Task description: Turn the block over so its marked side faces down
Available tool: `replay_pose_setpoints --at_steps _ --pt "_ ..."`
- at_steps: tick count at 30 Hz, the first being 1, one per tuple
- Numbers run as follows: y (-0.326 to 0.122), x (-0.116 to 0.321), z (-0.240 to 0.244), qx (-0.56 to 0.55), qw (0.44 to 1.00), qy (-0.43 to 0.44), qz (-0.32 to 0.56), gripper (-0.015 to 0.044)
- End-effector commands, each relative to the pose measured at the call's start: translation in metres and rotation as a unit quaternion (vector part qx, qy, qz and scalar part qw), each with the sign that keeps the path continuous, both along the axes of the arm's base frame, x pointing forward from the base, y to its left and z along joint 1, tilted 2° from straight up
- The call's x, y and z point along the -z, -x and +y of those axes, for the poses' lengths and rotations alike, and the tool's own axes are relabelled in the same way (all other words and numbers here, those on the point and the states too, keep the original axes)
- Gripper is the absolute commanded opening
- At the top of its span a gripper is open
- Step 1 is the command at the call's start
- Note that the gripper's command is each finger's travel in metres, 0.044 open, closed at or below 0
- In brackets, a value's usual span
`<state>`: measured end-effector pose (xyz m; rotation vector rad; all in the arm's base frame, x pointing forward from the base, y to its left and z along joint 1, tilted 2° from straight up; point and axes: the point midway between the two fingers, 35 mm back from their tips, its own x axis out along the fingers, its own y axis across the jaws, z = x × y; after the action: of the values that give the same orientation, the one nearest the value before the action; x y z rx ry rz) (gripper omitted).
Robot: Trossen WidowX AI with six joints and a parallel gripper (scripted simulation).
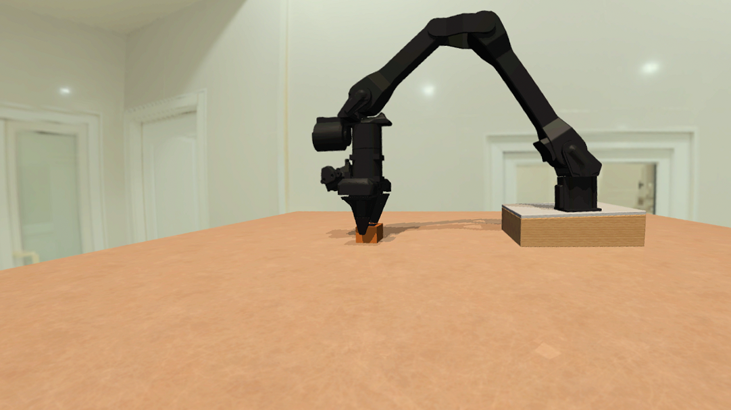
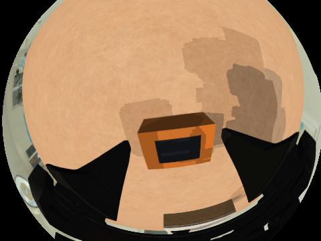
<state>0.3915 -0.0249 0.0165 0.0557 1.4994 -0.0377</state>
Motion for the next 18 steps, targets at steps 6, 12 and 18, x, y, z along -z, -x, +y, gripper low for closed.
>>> replay_pose_setpoints --at_steps 6,12,18 --pt "0.0025 0.0056 0.0008 0.001 1.000 -0.002 0.005 0.0282" --pt "0.0025 0.0056 0.0008 0.001 1.000 -0.002 0.005 0.0242" --pt "0.0025 0.0056 0.0008 0.001 1.000 -0.002 0.005 0.0202"
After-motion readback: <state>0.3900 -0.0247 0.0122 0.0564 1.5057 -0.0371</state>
